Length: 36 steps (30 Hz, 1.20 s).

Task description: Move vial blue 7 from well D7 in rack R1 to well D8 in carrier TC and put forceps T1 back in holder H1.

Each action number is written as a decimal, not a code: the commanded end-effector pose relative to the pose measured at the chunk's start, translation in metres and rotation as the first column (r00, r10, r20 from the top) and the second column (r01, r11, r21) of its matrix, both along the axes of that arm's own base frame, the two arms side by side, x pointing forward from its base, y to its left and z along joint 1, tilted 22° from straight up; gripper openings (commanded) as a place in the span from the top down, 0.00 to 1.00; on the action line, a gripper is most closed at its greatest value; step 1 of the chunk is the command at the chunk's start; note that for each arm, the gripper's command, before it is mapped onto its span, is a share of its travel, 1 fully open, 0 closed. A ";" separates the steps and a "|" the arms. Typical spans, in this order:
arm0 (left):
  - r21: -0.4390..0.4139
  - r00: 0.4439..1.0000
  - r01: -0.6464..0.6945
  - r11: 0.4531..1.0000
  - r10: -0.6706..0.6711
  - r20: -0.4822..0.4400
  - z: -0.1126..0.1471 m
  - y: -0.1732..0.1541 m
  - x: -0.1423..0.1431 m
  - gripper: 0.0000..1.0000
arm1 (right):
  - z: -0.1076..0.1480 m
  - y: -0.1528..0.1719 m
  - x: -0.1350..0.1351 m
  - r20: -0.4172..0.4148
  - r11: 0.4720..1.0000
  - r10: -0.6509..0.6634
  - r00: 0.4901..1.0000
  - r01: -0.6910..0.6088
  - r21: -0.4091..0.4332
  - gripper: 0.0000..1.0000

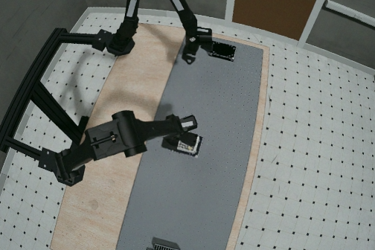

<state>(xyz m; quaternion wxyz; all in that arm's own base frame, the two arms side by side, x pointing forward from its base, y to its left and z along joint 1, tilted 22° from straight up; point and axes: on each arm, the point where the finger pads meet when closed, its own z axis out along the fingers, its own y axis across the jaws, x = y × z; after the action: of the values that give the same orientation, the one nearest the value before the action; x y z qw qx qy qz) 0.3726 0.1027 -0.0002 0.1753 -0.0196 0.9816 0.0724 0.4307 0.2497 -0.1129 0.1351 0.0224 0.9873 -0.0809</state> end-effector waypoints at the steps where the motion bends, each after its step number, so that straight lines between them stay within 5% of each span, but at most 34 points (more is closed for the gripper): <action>1: 0.007 1.000 0.009 1.000 -0.009 0.014 0.005 0.001 0.007 0.00 | 0.014 -0.006 0.012 0.027 1.000 -0.001 1.000 0.000 0.022 0.93; 36: 0.007 1.000 0.009 1.000 -0.009 0.014 0.005 0.001 0.007 0.00 | 0.025 -0.054 0.020 0.024 1.000 0.002 1.000 -0.003 0.029 0.93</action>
<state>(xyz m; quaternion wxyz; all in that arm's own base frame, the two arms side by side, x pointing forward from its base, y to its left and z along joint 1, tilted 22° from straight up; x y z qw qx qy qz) 0.3726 0.1027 -0.0002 0.1753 -0.0196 0.9816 0.0724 0.4410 0.1988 -0.1005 0.1326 0.0229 0.9880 -0.0758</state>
